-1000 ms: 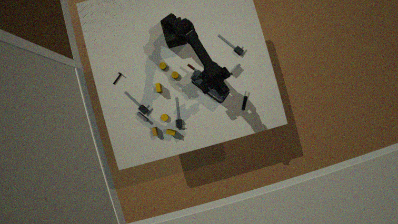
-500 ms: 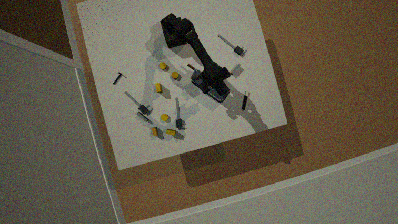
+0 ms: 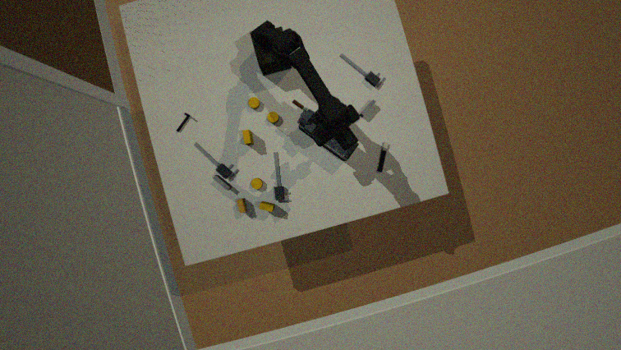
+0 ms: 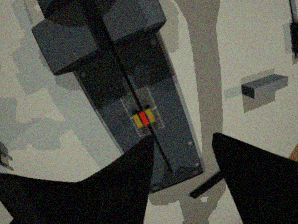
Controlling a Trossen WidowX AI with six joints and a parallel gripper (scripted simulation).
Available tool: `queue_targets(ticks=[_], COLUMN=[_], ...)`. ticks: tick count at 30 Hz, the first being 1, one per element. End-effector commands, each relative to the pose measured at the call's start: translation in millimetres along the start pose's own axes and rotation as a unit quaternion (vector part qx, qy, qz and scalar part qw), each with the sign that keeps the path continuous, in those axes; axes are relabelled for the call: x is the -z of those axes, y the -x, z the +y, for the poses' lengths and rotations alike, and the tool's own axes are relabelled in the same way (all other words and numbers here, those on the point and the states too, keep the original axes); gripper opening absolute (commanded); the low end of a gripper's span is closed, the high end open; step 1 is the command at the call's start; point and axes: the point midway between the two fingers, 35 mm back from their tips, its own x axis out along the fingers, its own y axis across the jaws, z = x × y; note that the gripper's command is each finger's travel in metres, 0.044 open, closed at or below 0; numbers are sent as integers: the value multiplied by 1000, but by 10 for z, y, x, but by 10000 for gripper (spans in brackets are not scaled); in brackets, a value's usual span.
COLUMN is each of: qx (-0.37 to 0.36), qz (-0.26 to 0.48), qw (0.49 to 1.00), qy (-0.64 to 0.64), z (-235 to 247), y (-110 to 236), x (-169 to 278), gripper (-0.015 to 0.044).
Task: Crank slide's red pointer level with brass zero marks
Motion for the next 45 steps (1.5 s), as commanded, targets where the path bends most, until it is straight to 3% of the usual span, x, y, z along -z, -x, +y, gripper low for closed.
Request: queue_targets(ticks=[1,6,8,25,43,45], qx=[1,1,1,1,0,0], qz=[0,0,0,0,0,0], qw=[1000,1000,1000,1000,1000,1000], qy=[0,0,0,0,0,0], z=[-2,-2,-2,-2,0,0], y=[0,0,0,0,0,0], x=[0,0,0,0,0,0], gripper=[289,420,440,0,0,52])
